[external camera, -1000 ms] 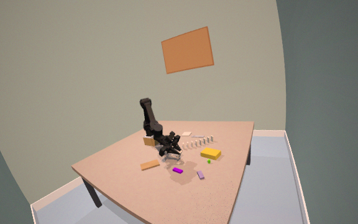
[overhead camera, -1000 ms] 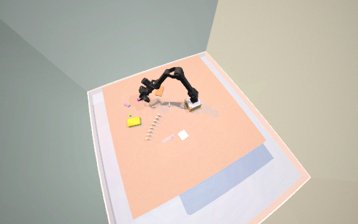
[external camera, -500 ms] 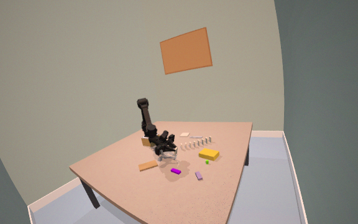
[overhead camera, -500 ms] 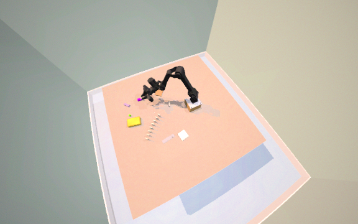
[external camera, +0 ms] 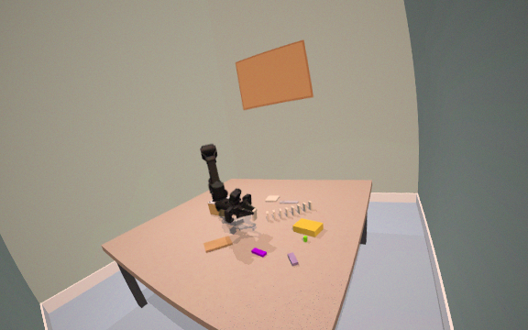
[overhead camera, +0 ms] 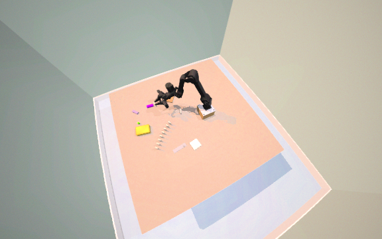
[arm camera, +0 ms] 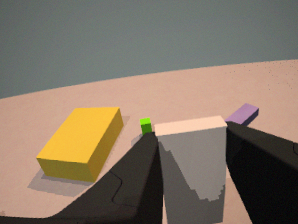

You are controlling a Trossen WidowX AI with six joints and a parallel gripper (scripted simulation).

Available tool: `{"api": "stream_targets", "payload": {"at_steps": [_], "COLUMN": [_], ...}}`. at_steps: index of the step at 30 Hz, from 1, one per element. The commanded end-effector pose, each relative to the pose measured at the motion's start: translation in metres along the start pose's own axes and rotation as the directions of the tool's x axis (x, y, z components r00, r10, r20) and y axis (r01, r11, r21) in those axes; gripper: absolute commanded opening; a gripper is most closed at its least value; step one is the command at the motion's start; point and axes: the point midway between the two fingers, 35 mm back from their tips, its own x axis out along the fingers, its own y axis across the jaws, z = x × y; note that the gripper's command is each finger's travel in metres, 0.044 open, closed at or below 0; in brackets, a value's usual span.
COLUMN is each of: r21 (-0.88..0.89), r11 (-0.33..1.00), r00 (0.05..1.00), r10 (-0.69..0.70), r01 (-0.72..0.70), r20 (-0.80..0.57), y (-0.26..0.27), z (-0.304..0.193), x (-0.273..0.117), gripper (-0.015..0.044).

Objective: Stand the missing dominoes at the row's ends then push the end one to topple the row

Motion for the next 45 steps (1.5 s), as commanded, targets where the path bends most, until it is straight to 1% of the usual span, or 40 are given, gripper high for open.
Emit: {"api": "stream_targets", "payload": {"at_steps": [1, 6, 23, 45], "r21": [-0.01, -0.029, -0.03, -0.059], "r11": [1.0, 0.999, 0.999, 0.997], "r00": [0.999, 0.997, 0.997, 0.998], "r10": [0.017, 0.031, 0.032, 0.049], "r01": [-0.016, -0.029, -0.03, -0.047], "r20": [0.039, 0.075, 0.074, 0.033], "y": [0.008, 0.016, 0.016, 0.012], "z": [0.003, 0.007, 0.005, -0.067], "x": [-0.011, -0.022, -0.021, -0.001], "gripper": [0.0107, 0.0107, 0.0107, 0.0107]}}
